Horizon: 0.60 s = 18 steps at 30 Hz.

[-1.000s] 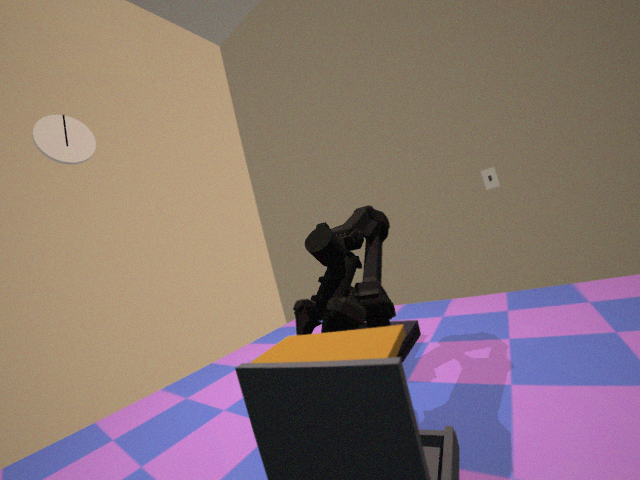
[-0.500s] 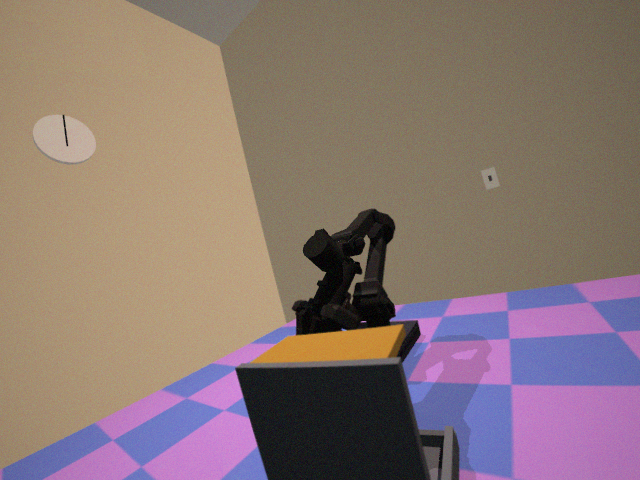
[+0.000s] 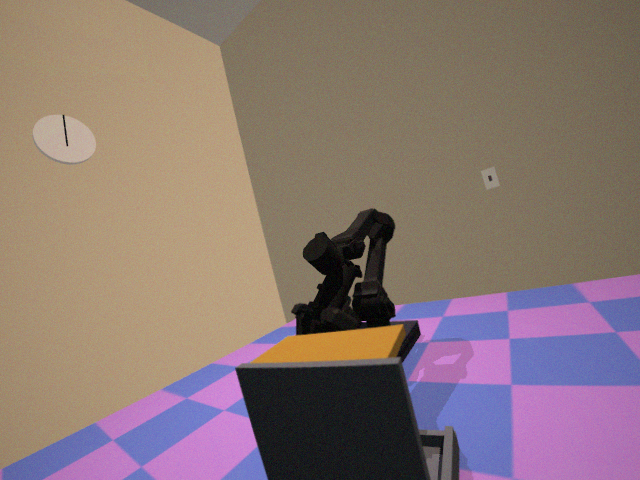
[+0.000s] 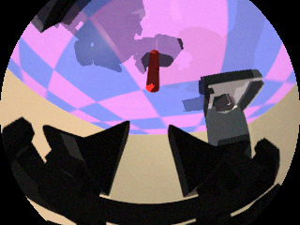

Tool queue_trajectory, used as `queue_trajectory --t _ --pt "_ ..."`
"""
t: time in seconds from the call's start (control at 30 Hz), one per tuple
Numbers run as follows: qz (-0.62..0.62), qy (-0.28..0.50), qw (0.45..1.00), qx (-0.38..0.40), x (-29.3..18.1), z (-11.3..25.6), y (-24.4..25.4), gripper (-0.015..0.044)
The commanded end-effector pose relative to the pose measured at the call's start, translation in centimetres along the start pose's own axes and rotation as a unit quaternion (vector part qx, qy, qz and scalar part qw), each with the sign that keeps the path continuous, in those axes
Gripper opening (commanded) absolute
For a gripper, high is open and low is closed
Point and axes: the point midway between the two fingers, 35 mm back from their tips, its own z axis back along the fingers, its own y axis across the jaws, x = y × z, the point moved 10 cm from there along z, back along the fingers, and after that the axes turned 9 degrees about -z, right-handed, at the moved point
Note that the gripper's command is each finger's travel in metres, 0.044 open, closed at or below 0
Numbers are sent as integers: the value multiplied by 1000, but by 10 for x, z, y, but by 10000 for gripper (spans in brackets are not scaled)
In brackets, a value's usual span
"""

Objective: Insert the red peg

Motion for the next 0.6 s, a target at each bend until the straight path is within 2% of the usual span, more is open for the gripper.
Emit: queue_trajectory --t 0.0,0.57 --pt "3 -4 1000 1 6 -6 1 220" --pt "3 -4 1000 1 25 -26 3 220"
